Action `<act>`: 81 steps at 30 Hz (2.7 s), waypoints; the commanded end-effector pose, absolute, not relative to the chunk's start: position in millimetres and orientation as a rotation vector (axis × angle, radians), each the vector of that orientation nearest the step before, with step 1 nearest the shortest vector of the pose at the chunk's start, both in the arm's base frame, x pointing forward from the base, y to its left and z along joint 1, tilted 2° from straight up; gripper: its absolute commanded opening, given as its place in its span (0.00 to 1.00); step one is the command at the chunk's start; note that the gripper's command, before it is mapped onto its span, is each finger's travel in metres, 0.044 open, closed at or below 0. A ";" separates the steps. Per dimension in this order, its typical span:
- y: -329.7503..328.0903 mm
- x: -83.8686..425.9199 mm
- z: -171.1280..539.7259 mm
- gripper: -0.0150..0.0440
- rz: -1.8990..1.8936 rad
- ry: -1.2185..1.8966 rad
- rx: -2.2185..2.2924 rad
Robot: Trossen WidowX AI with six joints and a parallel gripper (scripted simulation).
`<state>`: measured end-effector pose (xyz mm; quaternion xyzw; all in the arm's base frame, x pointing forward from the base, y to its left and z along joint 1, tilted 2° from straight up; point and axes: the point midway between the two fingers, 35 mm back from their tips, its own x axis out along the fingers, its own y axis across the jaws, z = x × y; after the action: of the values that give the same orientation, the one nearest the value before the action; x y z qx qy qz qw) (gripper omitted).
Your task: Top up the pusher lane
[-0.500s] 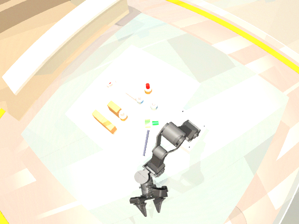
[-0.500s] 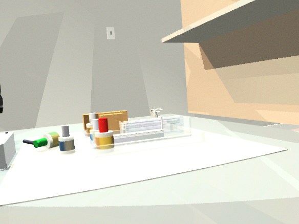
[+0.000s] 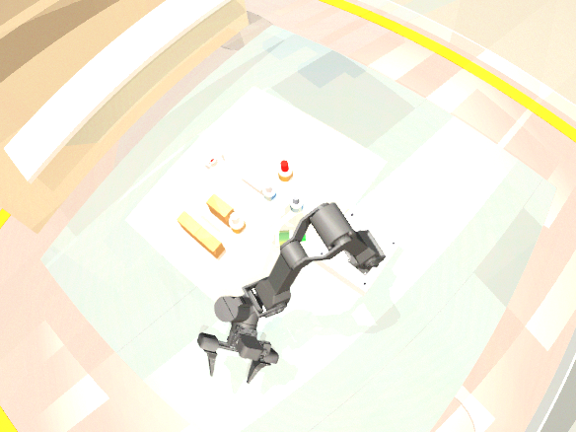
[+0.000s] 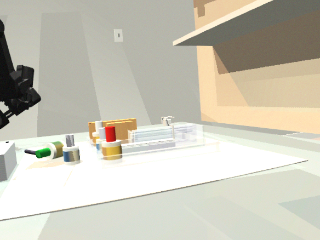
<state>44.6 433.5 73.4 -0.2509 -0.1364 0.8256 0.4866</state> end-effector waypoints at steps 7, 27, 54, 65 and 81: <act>373.7 209.0 71.2 1.00 1.527 0.278 -0.600; 107.6 316.8 75.0 1.00 0.505 1.170 -0.303; -13.3 251.4 60.0 1.00 0.030 1.568 -0.075; -13.9 252.3 38.5 1.00 0.030 1.568 -0.075; -14.6 252.5 13.6 1.00 0.030 1.568 -0.075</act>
<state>253.8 -13.8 20.0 -0.0315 0.7041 0.0139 0.7092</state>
